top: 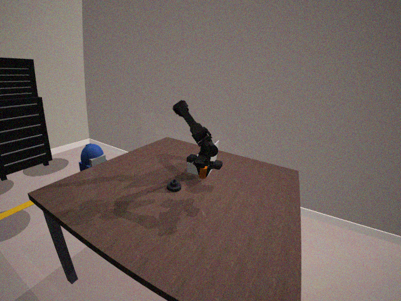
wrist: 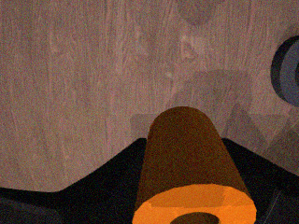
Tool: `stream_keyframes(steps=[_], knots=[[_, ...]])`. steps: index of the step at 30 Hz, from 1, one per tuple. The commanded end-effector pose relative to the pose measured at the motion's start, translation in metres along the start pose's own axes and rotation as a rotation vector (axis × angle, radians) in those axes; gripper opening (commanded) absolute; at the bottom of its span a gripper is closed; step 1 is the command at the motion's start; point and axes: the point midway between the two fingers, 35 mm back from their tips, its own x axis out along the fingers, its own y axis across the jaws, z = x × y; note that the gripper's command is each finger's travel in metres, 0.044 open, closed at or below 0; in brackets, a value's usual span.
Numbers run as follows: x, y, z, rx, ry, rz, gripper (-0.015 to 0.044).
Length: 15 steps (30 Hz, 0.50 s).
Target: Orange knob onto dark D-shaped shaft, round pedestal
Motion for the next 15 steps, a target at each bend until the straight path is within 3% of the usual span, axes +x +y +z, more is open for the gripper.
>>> stream_keyframes(steps=[1, 15], knots=[[-0.029, -0.002, -0.004, 0.005, -0.001, 0.001, 0.0000], [-0.026, -0.024, 0.006, 0.003, -0.001, 0.012, 0.0000]])
